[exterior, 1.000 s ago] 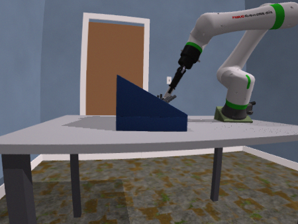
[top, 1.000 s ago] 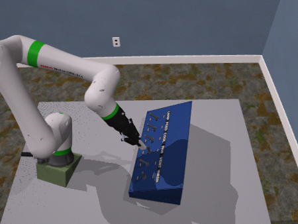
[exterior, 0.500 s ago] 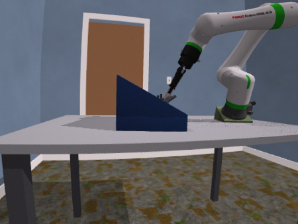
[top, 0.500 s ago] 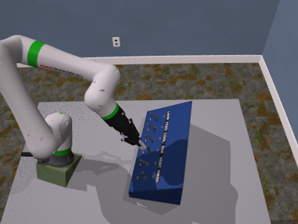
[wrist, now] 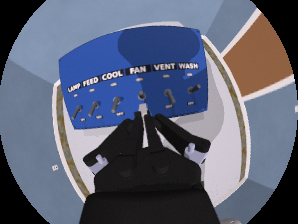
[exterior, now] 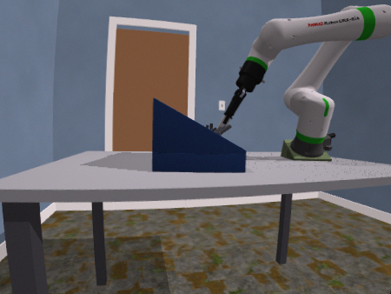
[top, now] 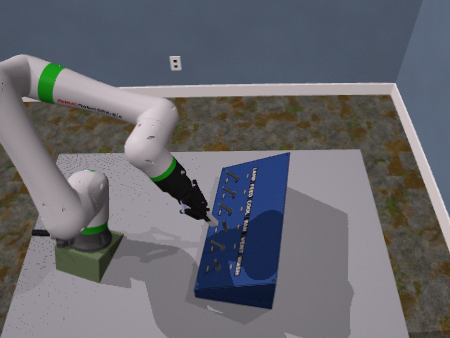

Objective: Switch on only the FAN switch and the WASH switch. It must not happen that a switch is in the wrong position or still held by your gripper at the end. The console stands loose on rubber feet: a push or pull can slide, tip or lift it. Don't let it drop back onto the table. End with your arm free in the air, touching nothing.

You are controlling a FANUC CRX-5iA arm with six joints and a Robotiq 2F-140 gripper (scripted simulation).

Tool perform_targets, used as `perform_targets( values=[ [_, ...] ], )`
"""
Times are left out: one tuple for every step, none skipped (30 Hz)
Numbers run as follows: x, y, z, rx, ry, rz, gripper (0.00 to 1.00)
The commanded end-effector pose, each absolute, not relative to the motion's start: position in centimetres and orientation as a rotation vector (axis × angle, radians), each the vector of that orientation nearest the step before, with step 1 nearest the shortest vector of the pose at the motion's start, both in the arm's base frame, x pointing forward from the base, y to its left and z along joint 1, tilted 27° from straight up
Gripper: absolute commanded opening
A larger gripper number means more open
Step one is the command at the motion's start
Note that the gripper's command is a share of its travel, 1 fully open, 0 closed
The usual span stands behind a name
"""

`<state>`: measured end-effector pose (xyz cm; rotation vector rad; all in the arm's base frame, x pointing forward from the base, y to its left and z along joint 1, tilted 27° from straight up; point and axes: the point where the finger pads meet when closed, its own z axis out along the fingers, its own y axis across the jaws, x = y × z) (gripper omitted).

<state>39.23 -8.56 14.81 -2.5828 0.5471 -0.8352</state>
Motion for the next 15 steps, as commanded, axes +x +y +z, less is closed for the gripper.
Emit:
perform_targets(
  values=[
    [39.1, -8.5, 14.8, -2.583, 0.547, -0.836, 0.0],
    [39.1, -8.5, 14.8, -2.583, 0.547, -0.836, 0.0],
    [39.1, -8.5, 14.8, -2.583, 0.547, -0.836, 0.0],
    [39.1, -8.5, 14.8, -2.583, 0.547, -0.836, 0.0],
    [39.1, -8.5, 14.8, -2.583, 0.547, -0.836, 0.0],
    [39.1, -8.5, 14.9, -2.583, 0.547, -0.836, 0.0],
    [39.0, -8.6, 14.9, -2.583, 0.547, -0.836, 0.0],
    [38.9, -8.6, 15.1, -2.583, 0.547, -0.836, 0.0],
    [38.7, -8.7, 15.3, -2.583, 0.547, -0.836, 0.0],
    [38.5, -8.7, 15.5, -2.583, 0.547, -0.836, 0.0],
    [38.3, -8.8, 15.8, -2.583, 0.547, -0.836, 0.0],
    [38.0, -8.9, 16.2, -2.583, 0.547, -0.836, 0.0],
    [37.7, -9.1, 16.6, -2.583, 0.547, -0.836, 0.0],
    [37.3, -9.2, 17.0, -2.583, 0.547, -0.836, 0.0],
    [36.9, -9.3, 17.5, -2.583, 0.547, -0.836, 0.0]
  ],
)
